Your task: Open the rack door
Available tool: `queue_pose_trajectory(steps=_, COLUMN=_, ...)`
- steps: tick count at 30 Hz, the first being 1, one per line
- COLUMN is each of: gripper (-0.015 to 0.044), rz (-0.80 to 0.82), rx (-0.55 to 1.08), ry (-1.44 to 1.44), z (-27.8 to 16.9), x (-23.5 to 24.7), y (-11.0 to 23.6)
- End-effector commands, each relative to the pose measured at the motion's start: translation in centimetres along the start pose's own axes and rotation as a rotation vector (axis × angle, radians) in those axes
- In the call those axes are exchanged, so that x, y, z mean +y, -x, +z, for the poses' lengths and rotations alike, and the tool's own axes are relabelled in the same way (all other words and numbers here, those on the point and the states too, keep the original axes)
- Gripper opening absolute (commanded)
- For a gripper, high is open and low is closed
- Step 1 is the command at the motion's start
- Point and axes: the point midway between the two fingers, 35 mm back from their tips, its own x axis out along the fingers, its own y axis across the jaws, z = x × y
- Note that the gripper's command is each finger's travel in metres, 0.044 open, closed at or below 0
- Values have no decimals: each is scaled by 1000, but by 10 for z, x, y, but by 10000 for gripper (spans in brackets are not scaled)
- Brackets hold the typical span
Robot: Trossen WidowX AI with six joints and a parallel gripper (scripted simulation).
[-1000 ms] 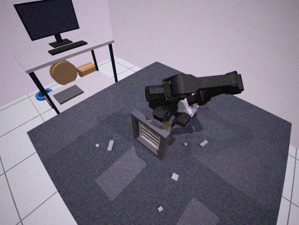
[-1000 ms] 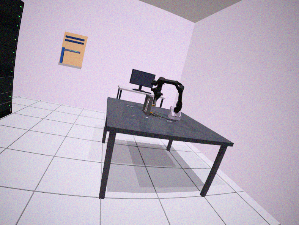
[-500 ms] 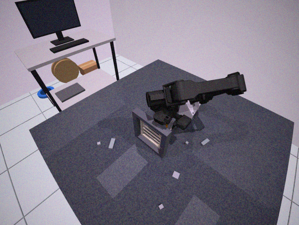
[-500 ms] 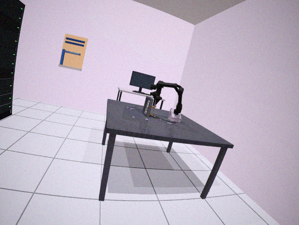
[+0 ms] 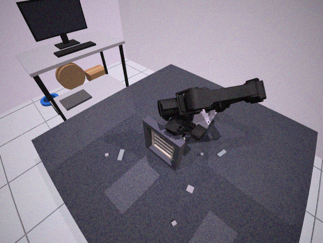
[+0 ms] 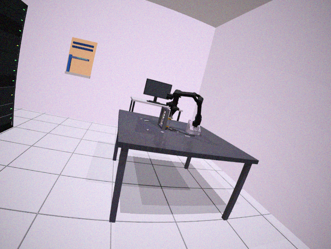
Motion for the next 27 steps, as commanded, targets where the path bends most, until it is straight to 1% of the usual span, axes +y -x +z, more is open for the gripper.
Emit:
queue_pose_trajectory(steps=1, gripper=46, rz=3, rx=3, ry=-8, z=-1, x=0, y=-1)
queue_pose_trajectory(steps=5, gripper=19, rz=3, rx=3, ry=-8, z=-1, x=0, y=-1)
queue_pose_trajectory(steps=10, gripper=18, rz=3, rx=3, ry=25, z=-1, x=0, y=-1)
queue_pose_trajectory(steps=27, gripper=18, rz=4, rx=2, ry=854, z=-1, x=0, y=-1)
